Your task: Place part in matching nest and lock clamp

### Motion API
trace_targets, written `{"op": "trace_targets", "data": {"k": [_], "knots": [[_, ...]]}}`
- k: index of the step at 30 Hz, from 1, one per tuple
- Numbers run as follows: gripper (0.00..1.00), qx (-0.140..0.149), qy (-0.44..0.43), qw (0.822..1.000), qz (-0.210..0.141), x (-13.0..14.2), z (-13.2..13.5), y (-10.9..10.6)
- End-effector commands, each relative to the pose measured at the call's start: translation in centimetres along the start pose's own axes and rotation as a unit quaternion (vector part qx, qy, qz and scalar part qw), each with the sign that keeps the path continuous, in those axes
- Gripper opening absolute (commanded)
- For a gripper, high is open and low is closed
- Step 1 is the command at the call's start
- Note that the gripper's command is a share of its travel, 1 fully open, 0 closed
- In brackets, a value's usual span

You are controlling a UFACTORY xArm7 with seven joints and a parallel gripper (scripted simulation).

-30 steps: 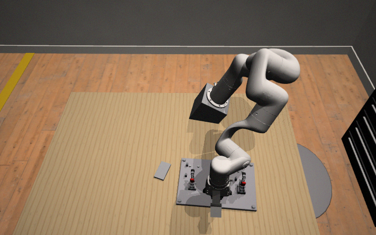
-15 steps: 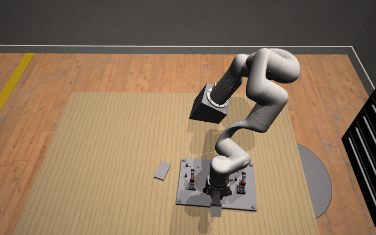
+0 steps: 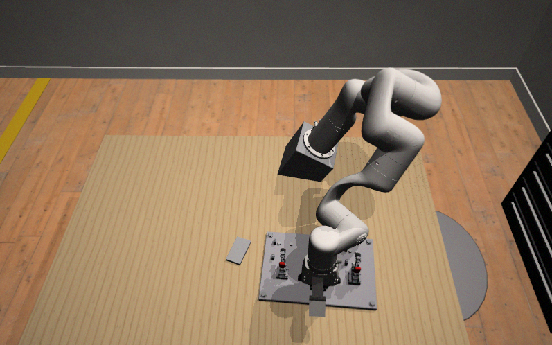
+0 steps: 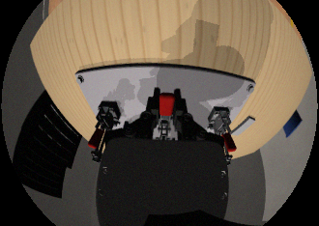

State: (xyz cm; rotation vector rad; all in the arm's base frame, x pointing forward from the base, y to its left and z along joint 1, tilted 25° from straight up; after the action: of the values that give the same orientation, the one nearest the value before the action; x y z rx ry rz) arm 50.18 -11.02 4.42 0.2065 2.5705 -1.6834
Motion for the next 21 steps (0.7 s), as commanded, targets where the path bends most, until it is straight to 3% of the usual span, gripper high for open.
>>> {"op": "trace_targets", "data": {"k": [1,21], "knots": [[0.0,0.001,0.0,1.0,0.002,0.1,0.1,-0.5],[0.0,0.001,0.0,1.0,0.002,1.6,-0.2,-2.0]]}}
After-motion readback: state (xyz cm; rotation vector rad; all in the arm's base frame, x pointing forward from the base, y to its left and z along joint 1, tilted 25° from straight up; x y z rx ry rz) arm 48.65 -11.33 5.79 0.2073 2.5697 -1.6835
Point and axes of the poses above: the point where the finger pads meet when closed, its own y axis out along the fingers, its own z axis across the jaws, x = y × z, the point moved 7 cm from there along -y, back along the fingers, and after that the axes turned 10 degrees about -y, right-handed, at the moved point
